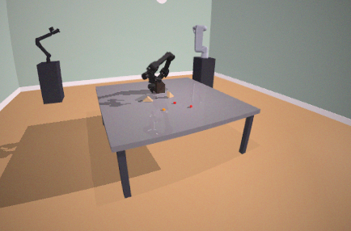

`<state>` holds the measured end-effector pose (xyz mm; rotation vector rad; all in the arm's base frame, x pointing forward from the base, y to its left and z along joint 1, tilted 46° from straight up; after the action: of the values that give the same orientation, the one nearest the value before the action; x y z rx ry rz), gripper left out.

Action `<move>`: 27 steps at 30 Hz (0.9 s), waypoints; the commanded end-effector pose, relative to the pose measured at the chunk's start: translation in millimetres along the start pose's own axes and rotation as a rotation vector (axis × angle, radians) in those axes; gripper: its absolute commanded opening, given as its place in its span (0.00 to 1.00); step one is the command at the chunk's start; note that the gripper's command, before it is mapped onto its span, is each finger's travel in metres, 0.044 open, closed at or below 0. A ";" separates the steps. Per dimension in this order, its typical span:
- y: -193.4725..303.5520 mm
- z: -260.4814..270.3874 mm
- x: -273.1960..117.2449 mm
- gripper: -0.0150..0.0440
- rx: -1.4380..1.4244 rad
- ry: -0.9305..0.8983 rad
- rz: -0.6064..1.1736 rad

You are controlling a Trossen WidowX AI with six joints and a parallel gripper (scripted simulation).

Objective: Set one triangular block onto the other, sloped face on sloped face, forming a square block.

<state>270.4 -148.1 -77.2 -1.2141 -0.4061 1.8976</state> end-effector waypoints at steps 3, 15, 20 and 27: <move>-49.0 -0.1 27.7 1.00 0.028 0.057 0.480; -89.7 4.9 49.0 1.00 0.039 0.301 0.811; -64.1 -7.5 72.1 1.00 0.039 0.301 0.811; -22.4 -18.5 109.7 1.00 0.040 0.300 0.811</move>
<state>284.1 -52.7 -120.6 -1.7808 0.3365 2.2855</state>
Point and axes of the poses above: the point midway between the two fingers, 35 mm back from their tips, its own x axis out along the fingers, its own z axis across the jaws, y = z × x, the point moved 6 cm from there along -x, back along the fingers, and after that the axes turned 6 degrees about x, right-handed, at the moved point
